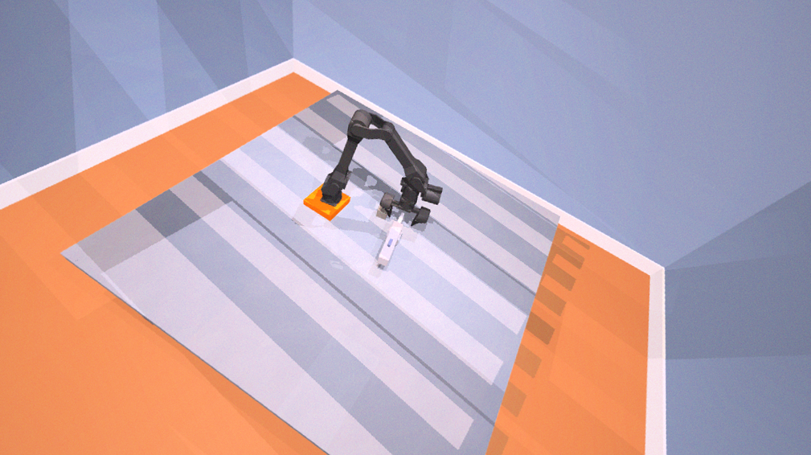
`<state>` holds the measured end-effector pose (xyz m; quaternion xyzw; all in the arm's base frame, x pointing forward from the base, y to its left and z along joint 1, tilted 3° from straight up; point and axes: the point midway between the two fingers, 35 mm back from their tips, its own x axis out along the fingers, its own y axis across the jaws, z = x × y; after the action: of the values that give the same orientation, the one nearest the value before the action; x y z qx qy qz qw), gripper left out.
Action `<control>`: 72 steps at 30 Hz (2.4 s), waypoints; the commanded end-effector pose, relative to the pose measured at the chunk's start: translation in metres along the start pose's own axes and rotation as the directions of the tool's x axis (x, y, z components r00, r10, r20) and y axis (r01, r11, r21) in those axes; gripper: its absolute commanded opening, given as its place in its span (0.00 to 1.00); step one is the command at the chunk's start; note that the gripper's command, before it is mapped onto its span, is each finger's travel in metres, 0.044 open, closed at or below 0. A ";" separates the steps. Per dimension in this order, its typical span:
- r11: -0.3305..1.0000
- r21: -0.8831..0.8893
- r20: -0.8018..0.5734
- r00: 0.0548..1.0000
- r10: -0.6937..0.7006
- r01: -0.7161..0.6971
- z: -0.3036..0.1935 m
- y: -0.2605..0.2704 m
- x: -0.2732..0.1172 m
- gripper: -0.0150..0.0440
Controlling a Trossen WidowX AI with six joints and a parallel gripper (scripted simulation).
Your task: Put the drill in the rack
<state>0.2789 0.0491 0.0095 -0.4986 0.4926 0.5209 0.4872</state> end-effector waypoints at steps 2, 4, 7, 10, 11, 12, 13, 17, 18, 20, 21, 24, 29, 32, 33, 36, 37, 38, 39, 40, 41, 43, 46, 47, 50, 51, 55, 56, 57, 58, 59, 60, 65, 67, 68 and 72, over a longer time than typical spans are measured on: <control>1.000 -0.002 -0.002 1.000 0.004 -0.004 -0.003 0.000 0.001 1.00; 1.000 -0.002 -0.002 1.000 0.004 -0.004 -0.004 0.000 0.001 1.00; 1.000 -0.002 -0.003 1.000 0.004 -0.004 -0.005 0.000 0.002 1.00; 1.000 -0.002 -0.003 1.000 0.004 -0.004 -0.006 0.000 0.002 1.00; 1.000 -0.002 -0.003 1.000 0.004 -0.004 -0.007 0.000 0.002 1.00; 1.000 -0.002 -0.003 1.000 0.004 -0.004 -0.007 0.000 0.002 1.00; 1.000 -0.002 -0.003 1.000 0.004 -0.004 -0.007 0.000 0.002 1.00; 1.000 -0.002 -0.003 1.000 0.004 -0.004 -0.009 0.000 0.003 1.00; 1.000 -0.002 -0.003 1.000 0.004 -0.004 -0.009 0.001 0.003 1.00; 1.000 -0.002 -0.003 1.000 0.004 -0.004 -0.010 0.001 0.003 1.00; 1.000 -0.002 -0.003 1.000 0.004 -0.004 -0.010 0.001 0.003 1.00; 1.000 0.001 0.002 1.000 -0.002 0.002 -0.008 -0.001 0.002 0.96; 1.000 0.001 0.002 1.000 -0.002 0.002 -0.008 -0.001 0.002 0.73; 1.000 0.001 0.002 1.000 -0.002 0.002 -0.008 -0.001 0.002 0.60; 1.000 0.001 0.002 1.000 -0.002 0.002 -0.008 -0.001 0.002 0.56; 1.000 0.001 0.002 1.000 -0.002 0.002 -0.008 -0.001 0.002 0.42; 1.000 0.001 0.002 1.000 -0.002 0.002 -0.008 -0.001 0.002 0.38; 1.000 0.001 0.002 1.000 -0.002 0.002 -0.008 -0.001 0.002 0.33; 1.000 0.001 0.002 1.000 -0.002 0.002 -0.008 -0.001 0.002 0.32; 1.000 0.001 0.002 1.000 -0.002 0.002 -0.008 -0.001 0.002 0.31; 1.000 0.001 0.002 1.000 -0.002 0.002 -0.008 -0.001 0.002 0.30; 1.000 0.001 0.002 1.000 -0.002 0.002 -0.008 -0.001 0.002 0.28; 1.000 0.000 0.001 1.000 -0.001 0.001 -0.008 -0.001 0.002 0.25; 1.000 -0.001 -0.001 1.000 0.002 -0.002 -0.008 0.000 0.001 0.25; 1.000 -0.002 -0.003 1.000 0.004 -0.004 -0.008 0.001 0.000 0.25; 1.000 -0.002 -0.003 1.000 0.004 -0.004 -0.008 0.001 0.000 0.25; 1.000 -0.002 -0.003 1.000 0.004 -0.004 -0.008 0.002 -0.001 0.25; 1.000 -0.002 -0.003 1.000 0.004 -0.004 -0.008 0.002 -0.001 0.25; 1.000 -0.002 -0.003 1.000 0.004 -0.004 -0.008 0.002 -0.001 0.25; 1.000 -0.002 -0.003 1.000 0.004 -0.004 -0.007 0.002 -0.001 0.25; 1.000 -0.002 -0.003 1.000 0.004 -0.004 -0.005 0.001 0.000 0.25; 1.000 -0.002 -0.002 1.000 0.004 -0.004 -0.003 0.001 0.000 0.25; 1.000 -0.002 -0.002 1.000 0.004 -0.004 0.003 0.001 0.001 0.25; 1.000 -0.002 -0.002 1.000 0.004 -0.004 0.007 0.001 0.001 0.25; 1.000 -0.002 -0.002 1.000 0.004 -0.004 0.008 0.001 0.001 0.25; 1.000 -0.002 -0.001 1.000 0.004 -0.004 0.015 0.001 0.001 0.25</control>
<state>0.2771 0.0598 0.0085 -0.4990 0.4933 0.5227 0.4842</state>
